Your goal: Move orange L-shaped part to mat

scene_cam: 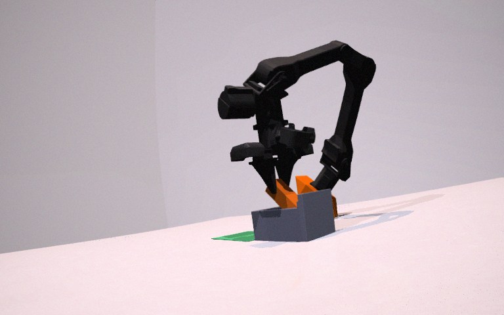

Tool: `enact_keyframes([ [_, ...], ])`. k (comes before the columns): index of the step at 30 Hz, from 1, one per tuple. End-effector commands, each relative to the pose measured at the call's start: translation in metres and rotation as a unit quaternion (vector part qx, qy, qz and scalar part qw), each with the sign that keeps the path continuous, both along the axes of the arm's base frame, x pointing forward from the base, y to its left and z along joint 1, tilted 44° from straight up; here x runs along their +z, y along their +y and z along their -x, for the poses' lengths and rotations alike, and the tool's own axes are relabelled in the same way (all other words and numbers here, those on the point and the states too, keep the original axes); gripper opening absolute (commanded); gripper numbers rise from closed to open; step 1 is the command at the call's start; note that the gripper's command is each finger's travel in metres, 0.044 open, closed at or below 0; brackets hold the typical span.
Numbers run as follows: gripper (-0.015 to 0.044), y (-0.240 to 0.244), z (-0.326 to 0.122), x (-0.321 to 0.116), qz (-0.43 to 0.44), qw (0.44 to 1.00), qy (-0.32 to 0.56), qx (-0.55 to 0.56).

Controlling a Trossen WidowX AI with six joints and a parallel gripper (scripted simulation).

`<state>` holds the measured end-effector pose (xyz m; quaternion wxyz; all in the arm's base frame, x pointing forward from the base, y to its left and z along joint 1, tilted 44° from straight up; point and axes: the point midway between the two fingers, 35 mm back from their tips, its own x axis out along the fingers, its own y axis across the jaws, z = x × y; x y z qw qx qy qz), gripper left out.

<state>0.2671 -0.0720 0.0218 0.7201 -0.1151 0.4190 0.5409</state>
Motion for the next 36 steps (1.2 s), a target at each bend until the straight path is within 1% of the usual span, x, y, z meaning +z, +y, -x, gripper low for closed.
enact_keyframes([
  [1,0.0000,-0.005,-0.001,0.007,-0.001,1.000,-0.005,-0.003],
  [31,0.0000,-0.039,0.002,0.041,-0.001,1.000,-0.004,-0.003],
  [36,0.0000,-0.039,0.003,0.041,-0.001,1.000,-0.004,-0.003],
])
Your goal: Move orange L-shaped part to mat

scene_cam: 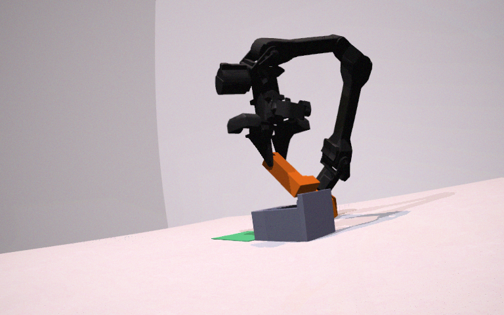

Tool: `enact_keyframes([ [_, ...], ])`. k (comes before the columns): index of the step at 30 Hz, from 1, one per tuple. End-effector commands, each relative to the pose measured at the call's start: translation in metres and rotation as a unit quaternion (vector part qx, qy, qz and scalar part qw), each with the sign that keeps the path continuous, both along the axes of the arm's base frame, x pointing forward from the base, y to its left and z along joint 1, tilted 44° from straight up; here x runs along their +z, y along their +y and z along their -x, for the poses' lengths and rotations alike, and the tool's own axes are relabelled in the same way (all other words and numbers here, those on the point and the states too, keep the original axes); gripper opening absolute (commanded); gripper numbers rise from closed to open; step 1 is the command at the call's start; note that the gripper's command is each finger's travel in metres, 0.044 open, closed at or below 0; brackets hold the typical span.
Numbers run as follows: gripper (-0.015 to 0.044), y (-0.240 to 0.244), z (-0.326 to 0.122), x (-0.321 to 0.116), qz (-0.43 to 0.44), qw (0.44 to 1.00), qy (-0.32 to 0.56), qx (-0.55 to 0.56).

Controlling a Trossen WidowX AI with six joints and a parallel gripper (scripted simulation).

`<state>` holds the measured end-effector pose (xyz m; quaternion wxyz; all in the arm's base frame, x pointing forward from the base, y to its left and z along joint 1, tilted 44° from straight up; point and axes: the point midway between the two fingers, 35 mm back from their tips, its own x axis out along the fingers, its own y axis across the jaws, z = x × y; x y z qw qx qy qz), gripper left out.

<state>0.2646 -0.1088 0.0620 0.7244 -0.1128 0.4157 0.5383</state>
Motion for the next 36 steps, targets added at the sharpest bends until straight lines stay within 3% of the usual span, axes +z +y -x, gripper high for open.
enact_keyframes([
  [1,0.0000,-0.002,0.000,0.002,0.002,1.000,-0.001,0.002],
  [36,0.0000,-0.099,0.093,-0.098,0.007,1.000,0.001,0.002],
])
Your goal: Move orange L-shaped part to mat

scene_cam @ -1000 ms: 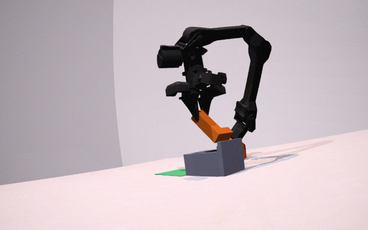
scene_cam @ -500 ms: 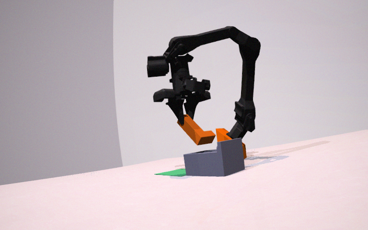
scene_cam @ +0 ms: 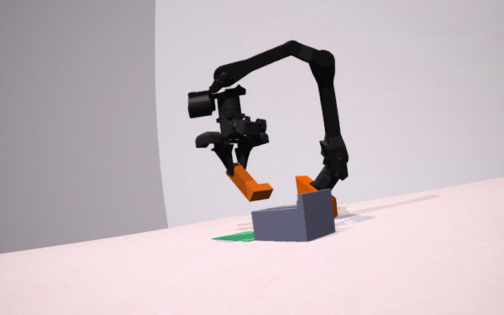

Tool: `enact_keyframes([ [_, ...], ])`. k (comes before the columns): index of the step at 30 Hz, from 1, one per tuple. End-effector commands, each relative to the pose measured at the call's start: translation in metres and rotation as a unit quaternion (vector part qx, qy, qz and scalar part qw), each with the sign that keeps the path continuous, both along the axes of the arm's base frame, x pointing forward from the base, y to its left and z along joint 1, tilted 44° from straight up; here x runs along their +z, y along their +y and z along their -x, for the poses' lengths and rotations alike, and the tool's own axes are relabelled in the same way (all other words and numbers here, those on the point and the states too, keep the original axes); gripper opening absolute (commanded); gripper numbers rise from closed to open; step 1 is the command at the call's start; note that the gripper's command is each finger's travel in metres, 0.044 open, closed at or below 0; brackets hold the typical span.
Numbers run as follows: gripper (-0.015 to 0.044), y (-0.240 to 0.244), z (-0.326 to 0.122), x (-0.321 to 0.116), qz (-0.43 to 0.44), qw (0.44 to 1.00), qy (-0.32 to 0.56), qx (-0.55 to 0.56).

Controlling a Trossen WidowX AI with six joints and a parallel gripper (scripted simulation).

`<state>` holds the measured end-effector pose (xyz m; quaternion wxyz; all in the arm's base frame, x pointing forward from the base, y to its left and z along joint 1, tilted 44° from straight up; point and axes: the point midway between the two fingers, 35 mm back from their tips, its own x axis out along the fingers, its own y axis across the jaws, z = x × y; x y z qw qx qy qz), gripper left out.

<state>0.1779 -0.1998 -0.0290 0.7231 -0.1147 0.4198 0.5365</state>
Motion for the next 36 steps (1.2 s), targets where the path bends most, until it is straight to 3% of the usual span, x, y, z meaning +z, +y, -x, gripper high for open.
enact_keyframes([
  [1,0.0000,-0.009,0.007,-0.008,0.003,1.000,-0.001,0.002],
  [36,0.0000,0.024,0.003,-0.043,0.002,1.000,-0.002,0.002],
])
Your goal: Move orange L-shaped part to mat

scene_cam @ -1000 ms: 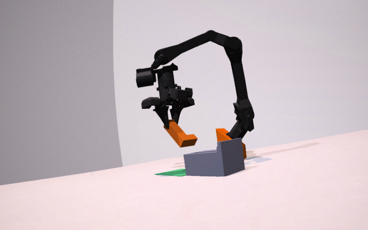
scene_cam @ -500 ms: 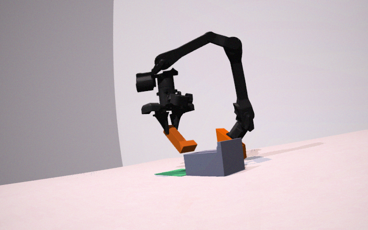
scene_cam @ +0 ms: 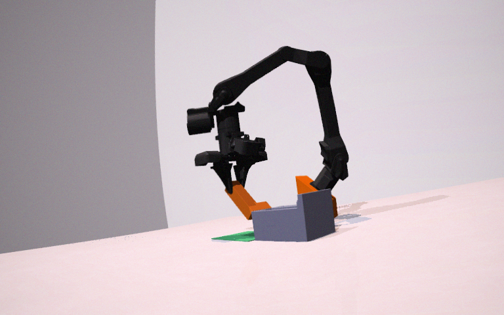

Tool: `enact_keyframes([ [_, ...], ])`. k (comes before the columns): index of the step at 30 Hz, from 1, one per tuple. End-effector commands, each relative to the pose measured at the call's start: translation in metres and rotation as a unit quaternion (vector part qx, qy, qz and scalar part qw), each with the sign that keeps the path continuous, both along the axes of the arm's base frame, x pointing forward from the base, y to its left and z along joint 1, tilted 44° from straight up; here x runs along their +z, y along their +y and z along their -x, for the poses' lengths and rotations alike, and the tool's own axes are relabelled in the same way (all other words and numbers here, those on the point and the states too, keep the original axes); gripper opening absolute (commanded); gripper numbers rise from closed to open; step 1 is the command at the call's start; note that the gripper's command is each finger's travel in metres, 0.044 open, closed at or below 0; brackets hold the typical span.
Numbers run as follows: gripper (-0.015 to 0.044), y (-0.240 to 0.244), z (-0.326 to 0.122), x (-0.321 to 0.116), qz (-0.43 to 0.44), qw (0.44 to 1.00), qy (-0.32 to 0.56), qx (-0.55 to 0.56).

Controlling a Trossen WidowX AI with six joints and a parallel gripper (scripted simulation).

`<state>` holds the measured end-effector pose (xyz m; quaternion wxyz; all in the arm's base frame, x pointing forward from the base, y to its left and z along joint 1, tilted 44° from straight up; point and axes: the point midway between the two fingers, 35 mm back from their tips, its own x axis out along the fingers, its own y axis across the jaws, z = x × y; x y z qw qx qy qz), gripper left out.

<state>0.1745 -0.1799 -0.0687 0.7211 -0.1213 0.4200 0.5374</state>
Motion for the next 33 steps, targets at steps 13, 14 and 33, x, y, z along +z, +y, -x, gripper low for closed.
enact_keyframes([
  [13,0.0000,0.018,-0.002,-0.018,-0.003,1.000,0.000,-0.002],
  [14,0.0000,0.019,-0.002,-0.019,-0.003,1.000,0.000,-0.002],
  [33,0.0000,0.027,-0.003,-0.028,-0.003,1.000,0.000,-0.002],
])
